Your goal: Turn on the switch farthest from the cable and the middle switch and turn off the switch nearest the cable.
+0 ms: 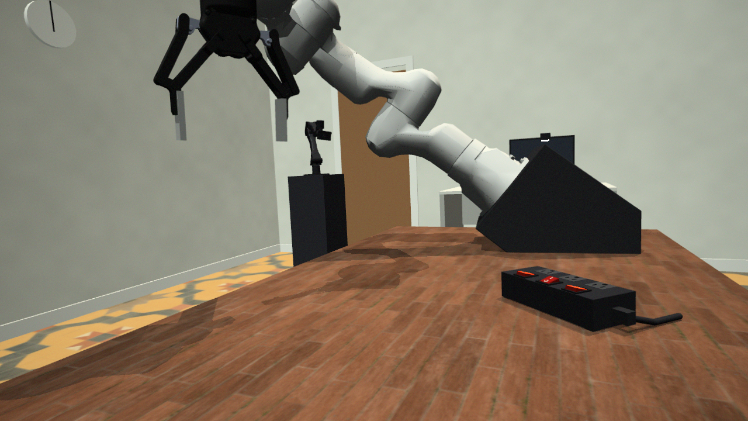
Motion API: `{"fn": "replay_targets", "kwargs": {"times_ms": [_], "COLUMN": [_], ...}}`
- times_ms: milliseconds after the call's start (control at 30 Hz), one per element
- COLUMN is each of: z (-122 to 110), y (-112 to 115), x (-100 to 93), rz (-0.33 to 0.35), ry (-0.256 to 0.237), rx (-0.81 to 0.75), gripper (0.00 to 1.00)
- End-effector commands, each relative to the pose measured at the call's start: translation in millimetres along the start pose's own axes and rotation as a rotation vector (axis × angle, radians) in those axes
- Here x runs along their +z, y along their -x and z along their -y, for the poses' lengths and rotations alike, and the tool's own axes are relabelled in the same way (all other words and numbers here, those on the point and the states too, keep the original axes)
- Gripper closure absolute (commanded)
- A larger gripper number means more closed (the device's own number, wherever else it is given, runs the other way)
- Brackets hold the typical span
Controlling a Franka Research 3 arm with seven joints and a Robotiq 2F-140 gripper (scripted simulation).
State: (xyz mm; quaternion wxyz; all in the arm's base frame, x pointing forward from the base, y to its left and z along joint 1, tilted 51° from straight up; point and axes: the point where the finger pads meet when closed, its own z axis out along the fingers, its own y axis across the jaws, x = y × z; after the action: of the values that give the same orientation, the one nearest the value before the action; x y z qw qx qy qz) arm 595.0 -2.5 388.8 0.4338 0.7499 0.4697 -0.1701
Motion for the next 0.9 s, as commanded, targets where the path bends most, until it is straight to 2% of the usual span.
{"fn": "replay_targets", "kwargs": {"times_ms": [0, 567, 600, 633, 667, 700, 767, 800, 833, 867], "z": [0.0, 1.0, 7.7, 24.1, 24.1, 40.5, 53.7, 53.8, 78.9, 87.7], "y": [0.0, -2.6, -17.9, -50.5, -50.5, -73.9, -97.7, -97.9, -120.2, -133.7], "x": [-0.1, 0.6, 5.0, 14.6, 14.6, 22.3, 29.4, 29.5, 39.4, 43.5], "rz": [0.000, -0.001, -0.009, -0.025, -0.025, -0.053, -0.053, -0.053, -0.081, -0.091], "ry": [0.000, 0.001, 0.005, 0.012, 0.012, 0.020, 0.020, 0.020, 0.022, 0.025], "rx": [0.000, -0.008, -0.054, -0.155, -0.155, -0.308, -0.308, -0.308, -0.457, -0.497], "gripper": [0.00, 0.00, 0.00, 0.00, 0.00, 0.00, 0.00, 0.00, 0.00, 0.00]}}
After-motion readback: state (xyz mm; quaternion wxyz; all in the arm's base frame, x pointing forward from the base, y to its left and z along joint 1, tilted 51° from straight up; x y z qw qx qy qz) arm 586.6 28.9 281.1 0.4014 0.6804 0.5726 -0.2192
